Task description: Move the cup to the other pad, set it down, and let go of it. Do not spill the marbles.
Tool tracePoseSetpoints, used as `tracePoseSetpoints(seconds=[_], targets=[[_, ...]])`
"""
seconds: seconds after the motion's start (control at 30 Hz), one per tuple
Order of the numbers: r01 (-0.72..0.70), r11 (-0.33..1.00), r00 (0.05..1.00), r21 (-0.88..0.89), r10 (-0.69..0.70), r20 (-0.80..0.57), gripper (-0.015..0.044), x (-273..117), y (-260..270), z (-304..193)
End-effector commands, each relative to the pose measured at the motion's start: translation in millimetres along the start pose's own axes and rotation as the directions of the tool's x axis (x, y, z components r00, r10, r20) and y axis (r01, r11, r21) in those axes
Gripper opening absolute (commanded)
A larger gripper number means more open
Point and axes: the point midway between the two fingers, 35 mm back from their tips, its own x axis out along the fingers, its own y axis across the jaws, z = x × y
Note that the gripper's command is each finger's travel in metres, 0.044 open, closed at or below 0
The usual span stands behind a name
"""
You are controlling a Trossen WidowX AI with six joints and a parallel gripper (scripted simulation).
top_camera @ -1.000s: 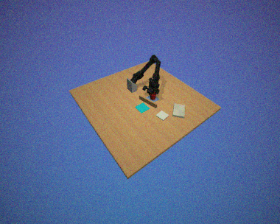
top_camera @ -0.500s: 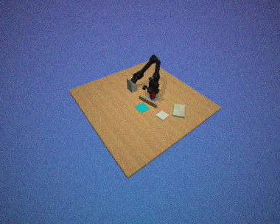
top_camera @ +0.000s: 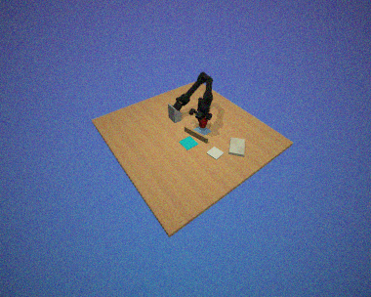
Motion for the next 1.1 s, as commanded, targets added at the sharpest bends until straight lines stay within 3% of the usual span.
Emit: tracePoseSetpoints(seconds=[0.0, 1.07], targets=[[-0.002, 1.0, 1.0, -0.004, 0.002, 0.003, 0.0, -12.6, 0.3, 0.8], [-0.005, 1.0, 1.0, -0.001, 0.005, -0.001, 0.0, -23.3, -3.0, 10.4]])
